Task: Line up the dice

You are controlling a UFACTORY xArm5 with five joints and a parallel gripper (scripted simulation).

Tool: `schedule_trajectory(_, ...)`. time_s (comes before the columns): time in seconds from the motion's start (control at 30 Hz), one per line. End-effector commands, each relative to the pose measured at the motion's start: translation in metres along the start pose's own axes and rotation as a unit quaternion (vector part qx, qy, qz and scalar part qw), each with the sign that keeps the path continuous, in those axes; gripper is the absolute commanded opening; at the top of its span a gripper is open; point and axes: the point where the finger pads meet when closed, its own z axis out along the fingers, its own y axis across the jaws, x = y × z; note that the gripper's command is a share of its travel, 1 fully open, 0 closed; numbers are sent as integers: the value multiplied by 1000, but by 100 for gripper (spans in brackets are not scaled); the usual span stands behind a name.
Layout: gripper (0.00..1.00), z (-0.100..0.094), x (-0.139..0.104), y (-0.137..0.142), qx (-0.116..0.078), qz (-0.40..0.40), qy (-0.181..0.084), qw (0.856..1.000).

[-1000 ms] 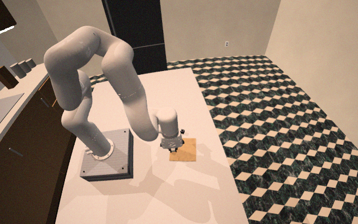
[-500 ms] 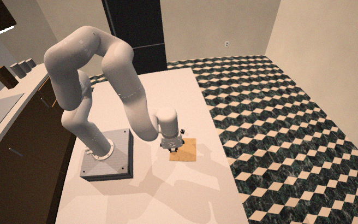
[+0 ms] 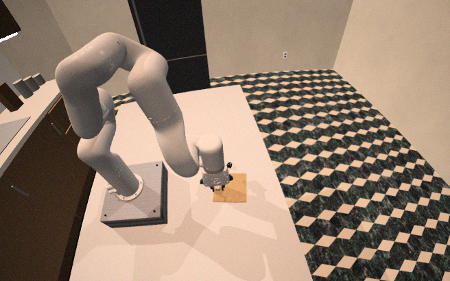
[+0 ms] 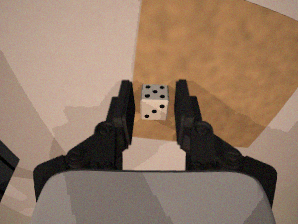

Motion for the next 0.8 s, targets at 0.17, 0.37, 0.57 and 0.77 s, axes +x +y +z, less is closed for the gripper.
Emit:
schedule_trajectory(0.17, 36, -1, 0, 1, -1, 0, 0, 1000)
schedule_trajectory(0.37, 36, -8, 0, 1, -1, 0, 0, 1000)
schedule_trajectory(0.57, 36, -33, 0, 1, -1, 0, 0, 1000)
schedule_trajectory(0.77, 36, -55, 0, 1, -1, 0, 0, 1000)
